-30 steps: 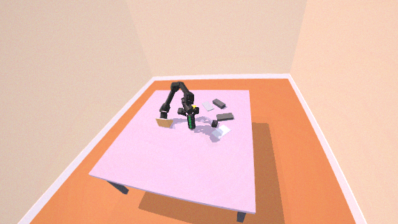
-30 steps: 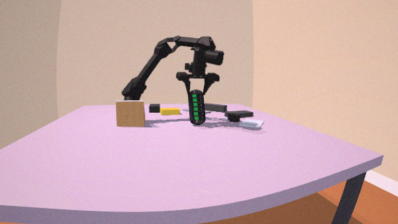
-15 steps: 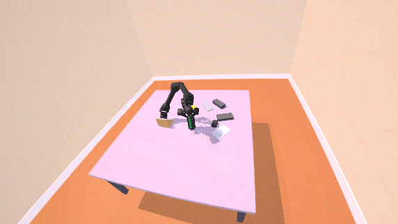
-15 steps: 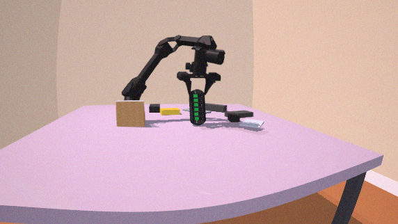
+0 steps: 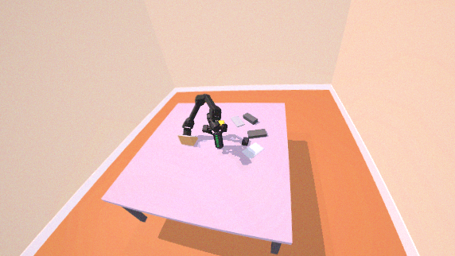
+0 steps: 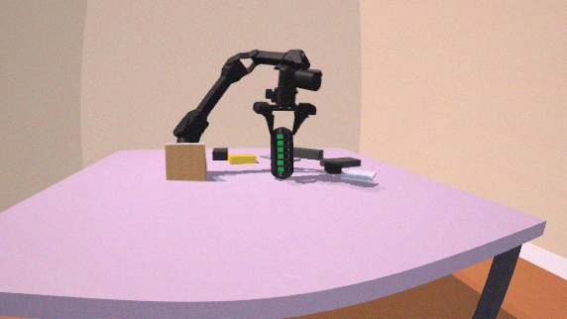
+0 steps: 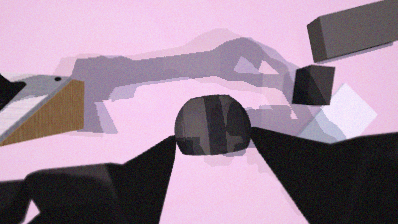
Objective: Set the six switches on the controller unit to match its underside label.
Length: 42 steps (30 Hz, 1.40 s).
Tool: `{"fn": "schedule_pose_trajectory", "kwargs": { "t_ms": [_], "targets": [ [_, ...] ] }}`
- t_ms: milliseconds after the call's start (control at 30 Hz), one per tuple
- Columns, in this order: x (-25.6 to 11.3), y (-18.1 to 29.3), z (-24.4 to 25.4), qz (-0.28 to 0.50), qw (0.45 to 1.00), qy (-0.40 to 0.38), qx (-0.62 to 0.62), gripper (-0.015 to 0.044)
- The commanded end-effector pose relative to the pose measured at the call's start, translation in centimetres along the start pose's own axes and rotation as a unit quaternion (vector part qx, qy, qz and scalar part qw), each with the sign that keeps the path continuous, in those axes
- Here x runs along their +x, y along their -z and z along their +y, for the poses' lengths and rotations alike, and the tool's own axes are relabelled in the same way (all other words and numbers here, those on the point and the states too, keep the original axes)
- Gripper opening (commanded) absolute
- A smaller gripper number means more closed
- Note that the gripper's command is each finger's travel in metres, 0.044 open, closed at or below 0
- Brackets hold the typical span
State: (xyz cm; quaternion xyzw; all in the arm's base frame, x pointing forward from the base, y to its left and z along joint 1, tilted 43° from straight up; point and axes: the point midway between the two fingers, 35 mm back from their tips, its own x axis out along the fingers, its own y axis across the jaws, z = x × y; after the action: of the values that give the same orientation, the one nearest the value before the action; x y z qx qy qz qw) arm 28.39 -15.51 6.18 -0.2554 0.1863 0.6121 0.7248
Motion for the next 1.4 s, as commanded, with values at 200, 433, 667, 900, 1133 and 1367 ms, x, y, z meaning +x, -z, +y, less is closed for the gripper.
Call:
{"fn": "schedule_pose_trajectory", "kwargs": {
  "t_ms": [200, 433, 667, 900, 1133, 1367],
  "targets": [
    [0.0, 1.2, 0.0, 0.015, 1.000, -0.004, -0.001, 0.0337],
    [-0.1, 1.7, 0.0, 0.024, 1.000, -0.004, -0.001, 0.0338],
    [-0.2, 2.2, 0.0, 0.032, 0.999, -0.004, -0.001, 0.0338],
    [-0.3, 2.7, 0.0, 0.040, 0.999, -0.004, -0.001, 0.0338],
    [-0.3, 3.3, 0.0, 0.048, 0.999, -0.004, -0.001, 0.0338],
    [-0.3, 3.8, 0.0, 0.057, 0.998, -0.004, -0.001, 0.0338]
  ]
}}
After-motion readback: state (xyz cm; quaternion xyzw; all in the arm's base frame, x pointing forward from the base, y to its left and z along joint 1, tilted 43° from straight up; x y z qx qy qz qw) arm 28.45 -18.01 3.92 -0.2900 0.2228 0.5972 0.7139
